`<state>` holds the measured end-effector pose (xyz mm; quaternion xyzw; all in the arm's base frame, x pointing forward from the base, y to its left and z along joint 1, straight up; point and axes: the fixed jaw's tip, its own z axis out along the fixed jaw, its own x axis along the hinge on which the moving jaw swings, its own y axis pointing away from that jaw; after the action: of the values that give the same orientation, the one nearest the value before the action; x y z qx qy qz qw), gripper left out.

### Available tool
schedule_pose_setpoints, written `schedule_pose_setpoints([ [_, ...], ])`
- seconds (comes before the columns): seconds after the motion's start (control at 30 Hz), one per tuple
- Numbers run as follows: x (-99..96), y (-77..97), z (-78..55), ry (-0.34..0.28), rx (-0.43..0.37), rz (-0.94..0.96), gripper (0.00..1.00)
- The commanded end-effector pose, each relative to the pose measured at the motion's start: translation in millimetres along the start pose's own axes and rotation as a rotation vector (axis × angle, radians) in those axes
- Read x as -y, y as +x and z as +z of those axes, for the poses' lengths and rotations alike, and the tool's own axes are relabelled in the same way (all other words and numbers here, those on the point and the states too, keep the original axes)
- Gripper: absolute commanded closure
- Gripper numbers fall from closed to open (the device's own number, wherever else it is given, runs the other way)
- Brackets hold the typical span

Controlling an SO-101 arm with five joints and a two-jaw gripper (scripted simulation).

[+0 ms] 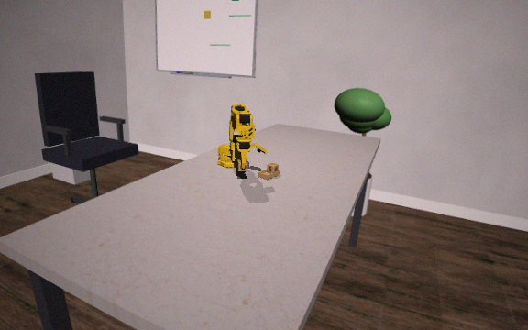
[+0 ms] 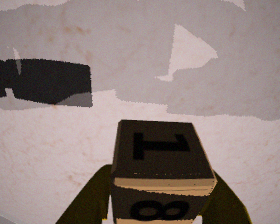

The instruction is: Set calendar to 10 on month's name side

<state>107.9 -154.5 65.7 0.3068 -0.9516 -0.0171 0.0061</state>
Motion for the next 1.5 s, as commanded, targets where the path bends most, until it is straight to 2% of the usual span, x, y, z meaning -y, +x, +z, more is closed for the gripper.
schedule_pose_setpoints([
  [0.0,-3.8,1.4,-8.8,0.078,0.0,0.004,1.0],
  [0.2,-27.8,1.3,-2.0,0.078,0.001,0.011,1.0],
  [0.37,-38.2,1.2,2.5,0.078,0.001,0.013,1.0],
  [1.47,-42.9,1.0,5.8,0.076,0.001,0.027,1.0],
])
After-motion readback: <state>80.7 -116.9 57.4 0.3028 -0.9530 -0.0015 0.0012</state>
